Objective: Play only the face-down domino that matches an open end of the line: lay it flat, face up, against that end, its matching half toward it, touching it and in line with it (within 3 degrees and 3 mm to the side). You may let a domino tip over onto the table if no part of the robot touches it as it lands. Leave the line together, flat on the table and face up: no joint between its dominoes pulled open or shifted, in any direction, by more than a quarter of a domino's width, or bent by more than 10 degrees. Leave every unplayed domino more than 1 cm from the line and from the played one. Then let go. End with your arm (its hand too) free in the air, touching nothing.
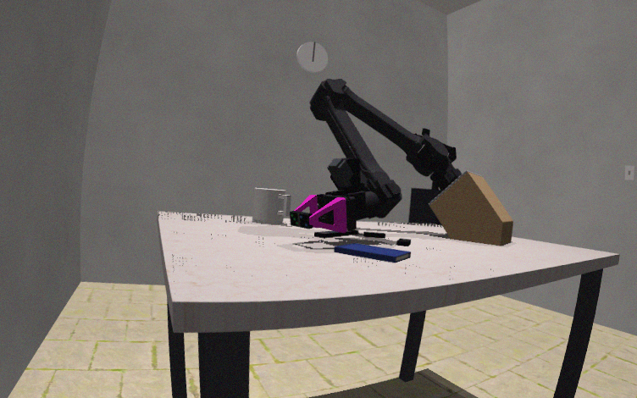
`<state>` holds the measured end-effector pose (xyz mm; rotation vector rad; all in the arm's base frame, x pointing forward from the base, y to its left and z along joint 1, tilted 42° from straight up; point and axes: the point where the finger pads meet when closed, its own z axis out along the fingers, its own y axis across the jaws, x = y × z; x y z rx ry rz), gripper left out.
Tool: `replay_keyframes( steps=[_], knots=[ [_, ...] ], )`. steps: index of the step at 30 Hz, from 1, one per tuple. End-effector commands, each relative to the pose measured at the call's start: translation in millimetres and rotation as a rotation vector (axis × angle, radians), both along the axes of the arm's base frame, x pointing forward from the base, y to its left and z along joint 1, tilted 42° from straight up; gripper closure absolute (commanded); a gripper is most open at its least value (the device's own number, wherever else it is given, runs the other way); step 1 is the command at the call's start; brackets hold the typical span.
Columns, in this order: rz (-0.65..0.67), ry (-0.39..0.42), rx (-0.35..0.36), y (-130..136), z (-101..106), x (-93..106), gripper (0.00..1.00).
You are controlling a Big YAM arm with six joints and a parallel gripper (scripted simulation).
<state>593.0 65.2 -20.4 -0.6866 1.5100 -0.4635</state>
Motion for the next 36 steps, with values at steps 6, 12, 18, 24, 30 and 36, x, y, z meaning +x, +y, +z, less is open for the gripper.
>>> replay_keyframes(
  steps=[6,12,18,24,30,36],
  knots=[
    [0.001,-0.015,0.005,-1.8,2.2,3.7,0.49],
    [0.001,-0.041,0.016,-8.9,1.6,11.6,0.49],
    [0.001,-0.049,0.02,-11.3,1.4,14.2,0.49],
    [0.002,-0.021,0.009,-9.9,-6.1,10.4,0.49],
    [0.0,-0.042,0.018,-12.1,-1.2,13.1,0.49],
    [0.0,-0.046,0.019,-12.5,-0.4,13.5,0.49]
  ],
)
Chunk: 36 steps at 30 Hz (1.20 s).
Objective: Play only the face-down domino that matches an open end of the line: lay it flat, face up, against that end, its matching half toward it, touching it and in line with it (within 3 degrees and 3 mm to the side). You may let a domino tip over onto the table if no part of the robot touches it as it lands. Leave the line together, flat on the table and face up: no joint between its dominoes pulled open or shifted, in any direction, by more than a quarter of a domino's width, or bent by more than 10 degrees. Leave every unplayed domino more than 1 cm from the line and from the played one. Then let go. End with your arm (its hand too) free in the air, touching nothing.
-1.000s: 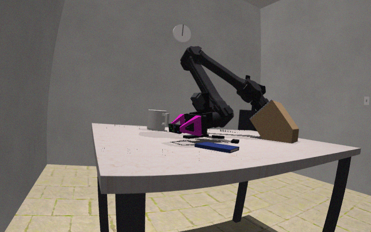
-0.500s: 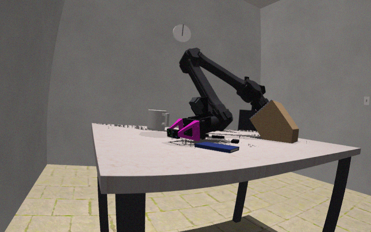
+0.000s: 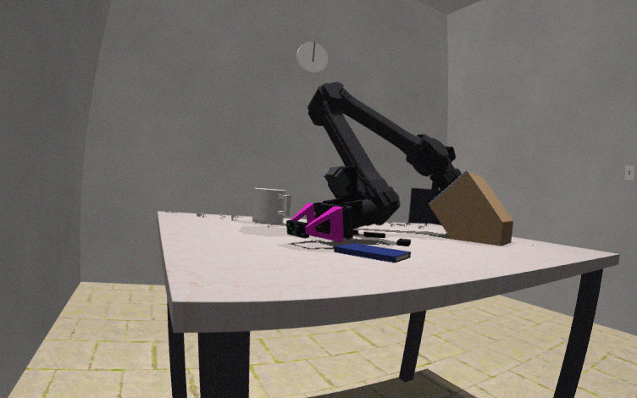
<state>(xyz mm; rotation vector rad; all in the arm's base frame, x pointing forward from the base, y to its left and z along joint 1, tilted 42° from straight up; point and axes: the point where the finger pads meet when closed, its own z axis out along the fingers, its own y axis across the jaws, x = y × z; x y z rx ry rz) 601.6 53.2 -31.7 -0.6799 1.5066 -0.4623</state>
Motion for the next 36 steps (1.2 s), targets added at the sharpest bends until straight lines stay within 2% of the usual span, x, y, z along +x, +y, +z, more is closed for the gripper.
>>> replay_keyframes(
  steps=[1,3,12,19,20,36],
  knots=[
    [0.001,-0.041,0.014,-0.5,10.9,4.9,0.49],
    [0.004,-0.009,0.002,2.5,3.6,1.0,0.49],
    [-0.001,-0.036,0.012,-1.6,8.8,4.3,0.49],
    [-0.001,-0.036,0.012,-1.6,8.8,4.3,0.49],
    [0.004,-0.008,0.002,2.4,3.3,0.9,0.49],
    [-0.002,-0.032,0.011,-2.6,6.9,3.6,0.49]
  ],
)
